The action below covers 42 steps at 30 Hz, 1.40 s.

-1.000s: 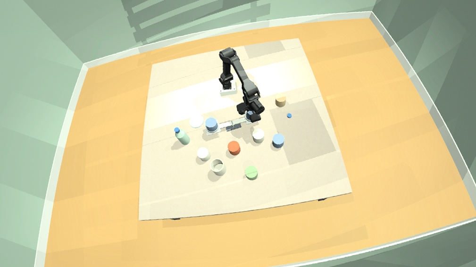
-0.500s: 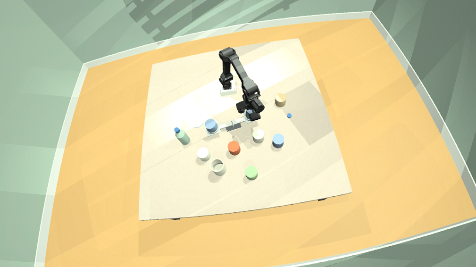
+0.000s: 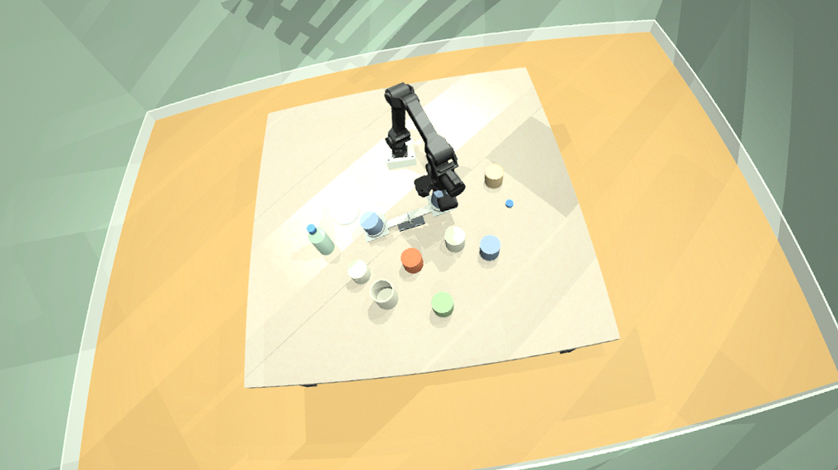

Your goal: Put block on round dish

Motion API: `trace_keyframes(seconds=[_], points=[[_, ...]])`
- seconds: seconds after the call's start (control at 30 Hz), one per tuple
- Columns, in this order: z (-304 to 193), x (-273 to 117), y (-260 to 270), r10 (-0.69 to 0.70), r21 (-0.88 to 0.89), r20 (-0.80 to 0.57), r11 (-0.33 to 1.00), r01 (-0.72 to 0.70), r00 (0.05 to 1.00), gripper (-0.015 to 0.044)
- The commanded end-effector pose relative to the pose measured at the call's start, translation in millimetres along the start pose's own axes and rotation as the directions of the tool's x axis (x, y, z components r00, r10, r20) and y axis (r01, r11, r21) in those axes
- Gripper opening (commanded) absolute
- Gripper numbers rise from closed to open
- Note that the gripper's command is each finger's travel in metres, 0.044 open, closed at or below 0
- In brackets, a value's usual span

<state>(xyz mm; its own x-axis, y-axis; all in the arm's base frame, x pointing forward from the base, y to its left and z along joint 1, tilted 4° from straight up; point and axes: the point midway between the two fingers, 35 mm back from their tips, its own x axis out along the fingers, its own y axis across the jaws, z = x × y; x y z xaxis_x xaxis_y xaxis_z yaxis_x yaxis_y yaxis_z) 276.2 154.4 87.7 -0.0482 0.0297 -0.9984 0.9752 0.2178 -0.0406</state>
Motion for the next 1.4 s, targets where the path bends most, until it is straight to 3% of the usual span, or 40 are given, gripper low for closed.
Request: trace_keyframes(seconds=[0.0, 1.37], points=[[-5, -10, 4, 0.025, -0.011, -0.021, 1.000, -0.025, 0.999, 0.0000], [-3, -63, -2, 0.024, -0.011, -0.020, 1.000, -0.024, 0.999, 0.0000]])
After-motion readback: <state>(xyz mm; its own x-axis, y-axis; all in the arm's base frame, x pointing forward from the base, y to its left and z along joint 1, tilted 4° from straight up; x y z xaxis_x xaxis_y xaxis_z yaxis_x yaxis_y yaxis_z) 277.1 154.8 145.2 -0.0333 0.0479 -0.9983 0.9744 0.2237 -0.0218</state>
